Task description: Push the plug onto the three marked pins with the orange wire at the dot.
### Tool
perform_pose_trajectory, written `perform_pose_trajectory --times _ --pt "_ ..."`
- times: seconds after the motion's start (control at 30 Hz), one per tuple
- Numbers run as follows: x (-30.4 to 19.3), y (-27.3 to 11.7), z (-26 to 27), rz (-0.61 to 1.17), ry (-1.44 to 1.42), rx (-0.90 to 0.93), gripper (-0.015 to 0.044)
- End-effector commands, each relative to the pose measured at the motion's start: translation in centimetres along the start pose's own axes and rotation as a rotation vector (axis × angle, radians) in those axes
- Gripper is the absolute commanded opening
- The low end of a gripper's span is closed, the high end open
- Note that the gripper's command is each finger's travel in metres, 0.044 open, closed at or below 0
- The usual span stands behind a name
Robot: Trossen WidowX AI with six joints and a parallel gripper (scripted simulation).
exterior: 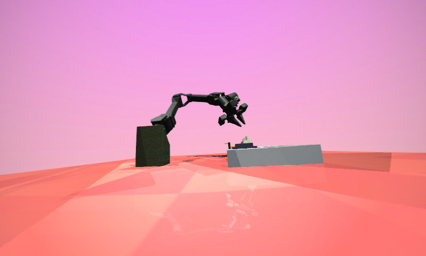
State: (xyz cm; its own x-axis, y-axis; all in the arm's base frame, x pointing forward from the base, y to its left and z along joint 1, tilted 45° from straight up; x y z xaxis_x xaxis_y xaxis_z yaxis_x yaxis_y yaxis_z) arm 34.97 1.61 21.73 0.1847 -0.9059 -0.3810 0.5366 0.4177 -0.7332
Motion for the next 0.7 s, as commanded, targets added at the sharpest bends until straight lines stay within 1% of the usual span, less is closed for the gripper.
perform_pose_trajectory --times 0.0,0.67 --pt "0.2 0.8 0.1 0.029 0.142 -0.057 0.0115" --pt "1.3 3.8 -0.6 0.063 0.751 -0.322 0.0115"
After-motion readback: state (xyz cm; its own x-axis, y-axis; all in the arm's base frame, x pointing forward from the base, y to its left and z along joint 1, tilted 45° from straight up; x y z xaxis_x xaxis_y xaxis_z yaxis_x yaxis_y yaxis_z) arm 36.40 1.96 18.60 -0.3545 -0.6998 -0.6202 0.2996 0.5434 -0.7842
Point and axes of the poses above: the point midway between the two fingers, 35 mm back from their tips, its own y axis out along the fingers, its own z axis across the jaws, x = y × z, the point moved 7 cm from there along -y, back along the fingers, and after that the axes turned 6 degrees about -y, right-handed, at the moved point
